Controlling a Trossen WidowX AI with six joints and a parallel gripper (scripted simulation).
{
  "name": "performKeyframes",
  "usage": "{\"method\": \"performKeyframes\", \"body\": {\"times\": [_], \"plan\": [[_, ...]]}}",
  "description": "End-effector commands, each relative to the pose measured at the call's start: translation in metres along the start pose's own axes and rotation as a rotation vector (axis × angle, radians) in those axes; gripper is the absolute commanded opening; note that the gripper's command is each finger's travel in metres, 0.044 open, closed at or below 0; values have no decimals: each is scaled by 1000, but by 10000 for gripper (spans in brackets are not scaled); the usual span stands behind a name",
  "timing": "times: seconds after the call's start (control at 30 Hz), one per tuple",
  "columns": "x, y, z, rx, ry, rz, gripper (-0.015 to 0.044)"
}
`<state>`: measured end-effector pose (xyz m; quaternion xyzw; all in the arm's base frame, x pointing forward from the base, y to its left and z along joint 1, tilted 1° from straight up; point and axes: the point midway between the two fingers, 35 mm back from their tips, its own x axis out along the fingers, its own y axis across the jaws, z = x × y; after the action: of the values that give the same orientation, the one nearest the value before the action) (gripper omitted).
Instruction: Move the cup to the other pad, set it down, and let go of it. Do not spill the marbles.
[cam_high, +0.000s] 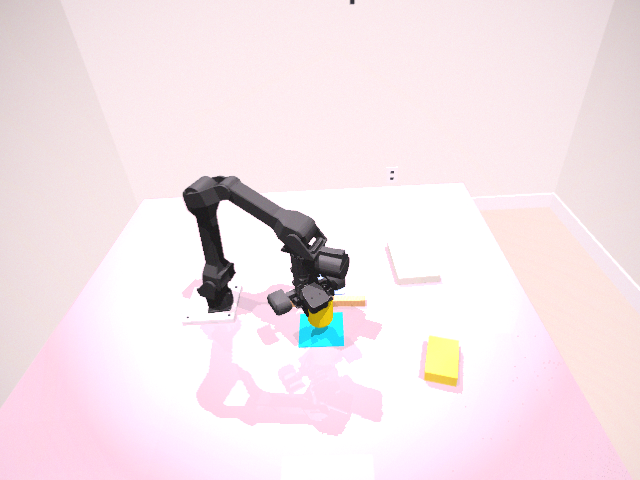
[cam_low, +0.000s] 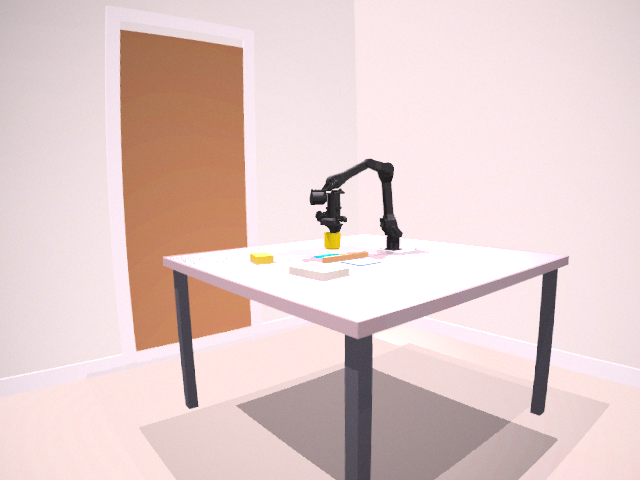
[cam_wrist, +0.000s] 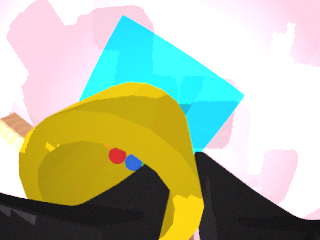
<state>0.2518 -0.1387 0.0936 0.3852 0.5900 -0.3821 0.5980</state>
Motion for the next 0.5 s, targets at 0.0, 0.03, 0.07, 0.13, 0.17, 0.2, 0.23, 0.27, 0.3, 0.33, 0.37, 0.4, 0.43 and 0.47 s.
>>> {"method": "performKeyframes", "body": {"times": [0.0,0.03,0.07,0.13,0.17,0.2,0.23,0.27,0.3,0.33,0.37,0.4,0.43,0.47], "plan": [[7,-1,0,-3,1,-5,0],[8,-1,0,-3,1,-5,0],[10,-1,0,-3,1,-5,0],[12,-1,0,-3,1,-5,0],[14,-1,0,-3,1,-5,0],[15,-1,0,-3,1,-5,0],[16,-1,0,-3,1,-5,0],[18,-1,0,-3,1,-5,0],[19,-1,0,-3,1,-5,0],[20,-1,0,-3,1,-5,0],[22,-2,0,-3,1,-5,0],[23,-2,0,-3,1,-5,0],[24,-2,0,-3,1,-5,0],[26,-2,0,-3,1,-5,0]]}}
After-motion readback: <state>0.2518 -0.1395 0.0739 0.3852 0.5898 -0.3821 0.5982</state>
